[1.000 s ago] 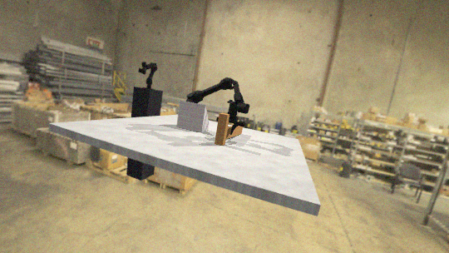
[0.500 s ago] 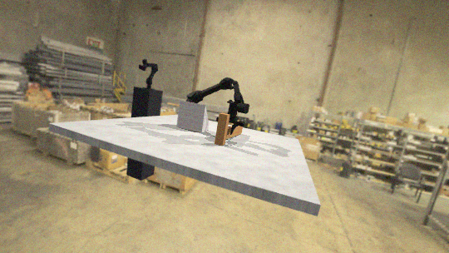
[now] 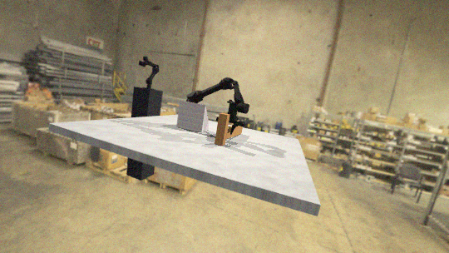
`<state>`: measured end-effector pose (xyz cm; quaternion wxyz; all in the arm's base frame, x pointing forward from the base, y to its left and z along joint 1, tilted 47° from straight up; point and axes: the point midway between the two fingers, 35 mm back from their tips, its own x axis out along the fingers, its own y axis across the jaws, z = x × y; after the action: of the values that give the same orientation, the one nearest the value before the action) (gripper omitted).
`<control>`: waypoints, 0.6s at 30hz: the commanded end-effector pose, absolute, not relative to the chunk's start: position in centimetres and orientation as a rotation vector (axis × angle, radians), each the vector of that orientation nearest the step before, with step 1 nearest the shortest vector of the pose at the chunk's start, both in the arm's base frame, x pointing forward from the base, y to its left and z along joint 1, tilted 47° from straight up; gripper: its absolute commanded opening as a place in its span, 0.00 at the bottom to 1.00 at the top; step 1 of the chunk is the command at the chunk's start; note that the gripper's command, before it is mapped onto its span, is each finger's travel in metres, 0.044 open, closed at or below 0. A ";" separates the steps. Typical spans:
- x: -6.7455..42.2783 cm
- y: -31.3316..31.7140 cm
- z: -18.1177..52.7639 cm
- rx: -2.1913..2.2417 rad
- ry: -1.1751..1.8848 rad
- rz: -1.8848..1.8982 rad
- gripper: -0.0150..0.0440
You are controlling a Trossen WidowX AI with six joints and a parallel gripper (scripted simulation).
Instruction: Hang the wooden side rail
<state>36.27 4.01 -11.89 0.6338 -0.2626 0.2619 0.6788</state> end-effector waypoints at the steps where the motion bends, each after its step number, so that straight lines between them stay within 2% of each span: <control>1: 36.3 3.6 -11.9 -0.599 0.601 1.544 0.25; 18: 36.3 3.4 -12.1 -0.599 0.601 1.544 0.25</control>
<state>36.29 3.91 -12.05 0.6340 -0.2625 0.2614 0.6788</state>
